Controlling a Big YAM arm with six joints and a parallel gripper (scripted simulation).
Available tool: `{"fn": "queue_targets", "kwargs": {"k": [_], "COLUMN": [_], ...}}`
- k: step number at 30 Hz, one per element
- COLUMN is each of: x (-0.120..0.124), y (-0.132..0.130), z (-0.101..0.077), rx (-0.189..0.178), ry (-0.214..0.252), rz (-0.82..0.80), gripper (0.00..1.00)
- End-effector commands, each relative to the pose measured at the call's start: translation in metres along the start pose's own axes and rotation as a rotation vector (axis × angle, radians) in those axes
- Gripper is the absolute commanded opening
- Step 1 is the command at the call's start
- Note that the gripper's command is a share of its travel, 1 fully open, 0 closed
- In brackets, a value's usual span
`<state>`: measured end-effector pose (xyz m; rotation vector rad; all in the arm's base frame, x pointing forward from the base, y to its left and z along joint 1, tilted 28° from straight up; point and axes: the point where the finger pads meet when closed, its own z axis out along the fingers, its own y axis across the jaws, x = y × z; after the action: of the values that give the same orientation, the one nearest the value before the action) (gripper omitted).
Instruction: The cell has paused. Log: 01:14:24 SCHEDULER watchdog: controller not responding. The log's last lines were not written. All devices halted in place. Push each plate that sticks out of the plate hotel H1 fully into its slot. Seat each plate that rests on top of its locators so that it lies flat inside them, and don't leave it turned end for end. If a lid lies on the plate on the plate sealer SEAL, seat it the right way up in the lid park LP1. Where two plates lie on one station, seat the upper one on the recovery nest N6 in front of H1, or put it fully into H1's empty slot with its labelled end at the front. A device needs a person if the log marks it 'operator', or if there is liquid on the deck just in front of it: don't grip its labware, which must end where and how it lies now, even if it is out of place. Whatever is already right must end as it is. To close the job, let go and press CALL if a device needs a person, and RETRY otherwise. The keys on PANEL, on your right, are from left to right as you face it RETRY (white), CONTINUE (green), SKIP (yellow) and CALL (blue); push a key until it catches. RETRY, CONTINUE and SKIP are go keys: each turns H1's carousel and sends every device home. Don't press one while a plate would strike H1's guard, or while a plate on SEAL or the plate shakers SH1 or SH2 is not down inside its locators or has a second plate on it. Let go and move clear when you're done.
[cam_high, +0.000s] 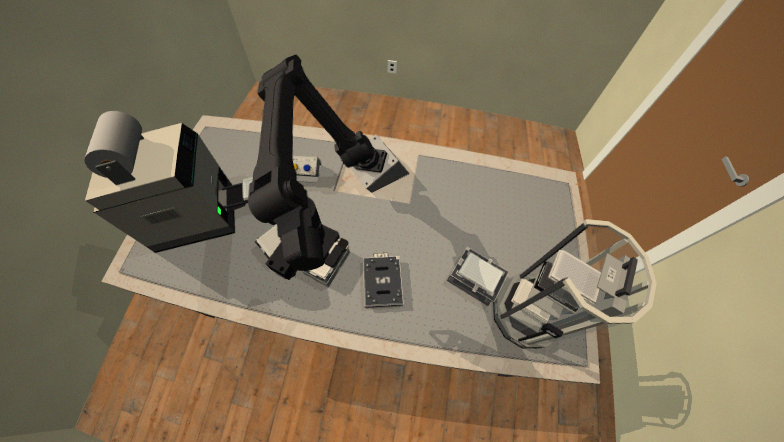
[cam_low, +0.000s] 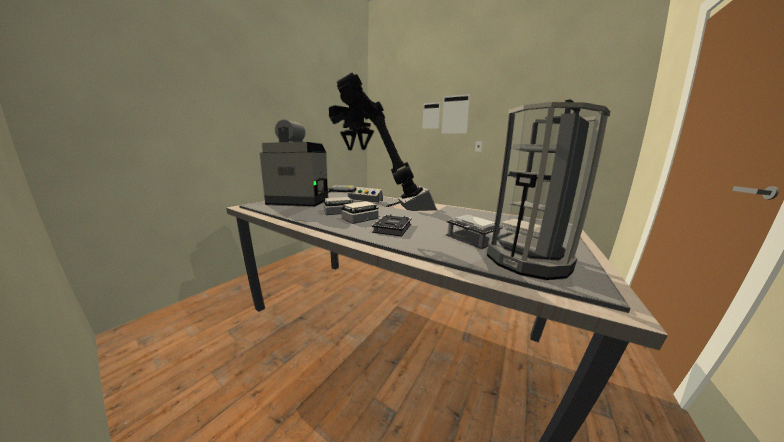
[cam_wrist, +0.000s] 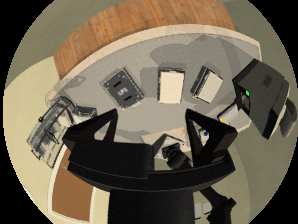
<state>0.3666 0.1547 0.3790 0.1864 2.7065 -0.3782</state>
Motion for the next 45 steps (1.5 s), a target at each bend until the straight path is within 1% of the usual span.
{"fn": "queue_targets", "kwargs": {"k": [1,5,7,22,25,38,39,41,42,45], "x": [-0.004,-0.005,-0.005,-0.006,-0.007,-0.008,-0.006,-0.006,-0.005,-0.002], "y": [-0.019,-0.032,-0.032,-0.081,-0.084,-0.128,-0.131,-0.131,-0.134,-0.143], "z": [-0.002,-0.002,-0.002,-0.002,-0.001,-0.003,-0.003,-0.003,-0.003,-0.003], "rx": [-0.012,-0.012,-0.012,-0.009,-0.007,-0.006,-0.006,-0.006,-0.006,-0.007], "ry": [-0.016,-0.017,-0.017,-0.019,-0.016,-0.022,-0.022,-0.022,-0.022,-0.022], "rz": [0.012,0.012,0.012,0.011,0.009,0.010,0.043,0.043,0.098,0.198], "gripper": [1.00,1.00,1.00,1.00,1.00,1.00,1.00,1.00,1.00,1.00]}}
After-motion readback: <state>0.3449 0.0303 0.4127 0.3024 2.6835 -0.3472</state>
